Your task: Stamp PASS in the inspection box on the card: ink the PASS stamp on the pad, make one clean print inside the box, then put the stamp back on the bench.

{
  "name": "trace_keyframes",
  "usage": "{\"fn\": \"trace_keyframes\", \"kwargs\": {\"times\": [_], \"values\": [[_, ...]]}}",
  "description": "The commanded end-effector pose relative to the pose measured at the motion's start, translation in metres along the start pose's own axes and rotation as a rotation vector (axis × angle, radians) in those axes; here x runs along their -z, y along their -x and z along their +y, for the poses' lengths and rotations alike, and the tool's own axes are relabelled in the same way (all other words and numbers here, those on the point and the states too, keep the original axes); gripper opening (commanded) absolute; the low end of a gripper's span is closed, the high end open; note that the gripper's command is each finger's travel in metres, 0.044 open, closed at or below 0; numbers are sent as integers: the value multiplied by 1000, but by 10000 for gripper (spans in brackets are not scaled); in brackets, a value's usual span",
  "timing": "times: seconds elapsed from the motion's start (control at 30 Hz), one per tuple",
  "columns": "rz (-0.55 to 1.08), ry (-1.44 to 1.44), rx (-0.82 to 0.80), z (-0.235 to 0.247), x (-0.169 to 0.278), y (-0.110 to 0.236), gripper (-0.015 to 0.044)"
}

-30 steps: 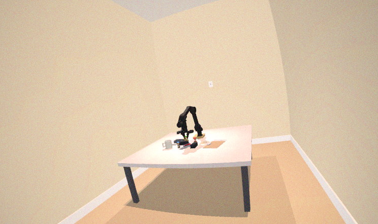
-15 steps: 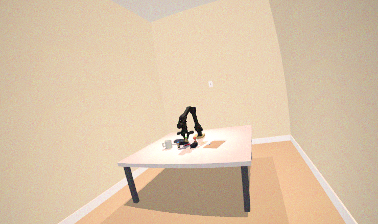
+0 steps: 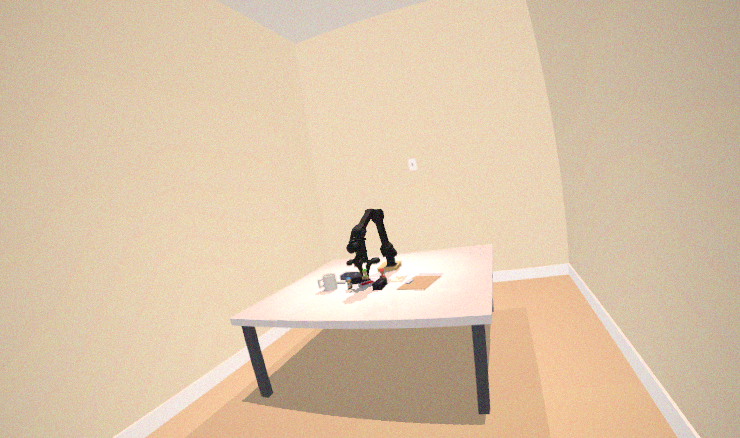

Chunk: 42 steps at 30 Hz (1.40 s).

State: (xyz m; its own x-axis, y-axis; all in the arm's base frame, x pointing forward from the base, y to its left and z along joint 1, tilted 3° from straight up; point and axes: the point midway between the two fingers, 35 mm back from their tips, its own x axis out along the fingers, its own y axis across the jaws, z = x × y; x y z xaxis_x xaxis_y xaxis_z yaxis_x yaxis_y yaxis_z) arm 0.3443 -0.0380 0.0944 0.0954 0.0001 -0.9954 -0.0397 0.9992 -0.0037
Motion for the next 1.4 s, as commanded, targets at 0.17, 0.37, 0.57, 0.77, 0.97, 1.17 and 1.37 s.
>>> {"fn": "trace_keyframes", "kwargs": {"times": [0.17, 0.37, 0.57, 0.77, 0.97, 1.17, 1.37], "values": [[3, -1, -2, 1, 1, -7, 0], [3, -2, -2, 1, 1, -11, 0], [3, -2, -2, 1, 2, -15, 0], [3, -2, -2, 1, 2, -17, 0], [2, 1, -2, 1, 2, -18, 0], [2, 1, -2, 1, 2, -19, 0], [2, 1, -2, 1, 2, -20, 0]]}}
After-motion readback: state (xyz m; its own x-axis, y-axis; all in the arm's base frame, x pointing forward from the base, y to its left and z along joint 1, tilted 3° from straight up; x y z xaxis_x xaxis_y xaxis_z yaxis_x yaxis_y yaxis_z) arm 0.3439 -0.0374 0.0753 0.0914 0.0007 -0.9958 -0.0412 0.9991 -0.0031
